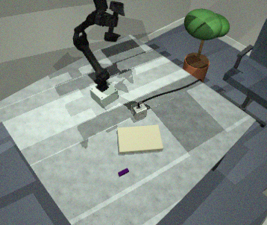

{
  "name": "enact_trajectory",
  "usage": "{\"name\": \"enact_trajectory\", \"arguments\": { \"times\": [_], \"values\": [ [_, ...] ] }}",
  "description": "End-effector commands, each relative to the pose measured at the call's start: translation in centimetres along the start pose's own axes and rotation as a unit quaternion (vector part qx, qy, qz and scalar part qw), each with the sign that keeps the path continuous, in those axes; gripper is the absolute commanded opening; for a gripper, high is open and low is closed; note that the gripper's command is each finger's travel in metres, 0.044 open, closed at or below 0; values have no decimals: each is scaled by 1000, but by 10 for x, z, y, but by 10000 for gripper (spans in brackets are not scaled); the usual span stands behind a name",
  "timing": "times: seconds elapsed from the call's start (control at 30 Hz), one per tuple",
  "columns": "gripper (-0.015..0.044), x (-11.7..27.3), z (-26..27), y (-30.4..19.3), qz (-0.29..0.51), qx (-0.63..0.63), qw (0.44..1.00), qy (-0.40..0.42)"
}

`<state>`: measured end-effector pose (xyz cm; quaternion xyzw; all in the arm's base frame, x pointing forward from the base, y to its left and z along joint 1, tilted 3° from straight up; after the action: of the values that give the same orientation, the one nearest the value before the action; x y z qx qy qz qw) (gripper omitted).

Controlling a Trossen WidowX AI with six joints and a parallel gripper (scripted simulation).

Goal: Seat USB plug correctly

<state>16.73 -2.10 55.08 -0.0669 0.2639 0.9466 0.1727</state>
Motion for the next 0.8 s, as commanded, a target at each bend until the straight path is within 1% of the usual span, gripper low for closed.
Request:
{"name": "enact_trajectory", "arguments": {
  "times": [0.0,0.23,0.43,0.6,0.77],
  "values": [
    [440,-36,-33,-47,72,-12,995,-71],
    [440,-74,-100,-123,176,-46,960,-212],
    [440,-82,-170,-185,241,-81,897,-360],
    [440,-70,-233,-231,270,-110,814,-502],
    [440,-43,-297,-271,262,-132,694,-658]
  ]
}}
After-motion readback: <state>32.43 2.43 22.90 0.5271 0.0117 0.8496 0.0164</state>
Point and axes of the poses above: the point midway between the two fingers, 35 mm back from their tips, its own x axis back along the fingers, its own z axis across the jaws, y = z × x, the point moved 5 cm from there along x, back along the fingers, and after that the axes turned 8 degrees about x, right-handed, at the moved point
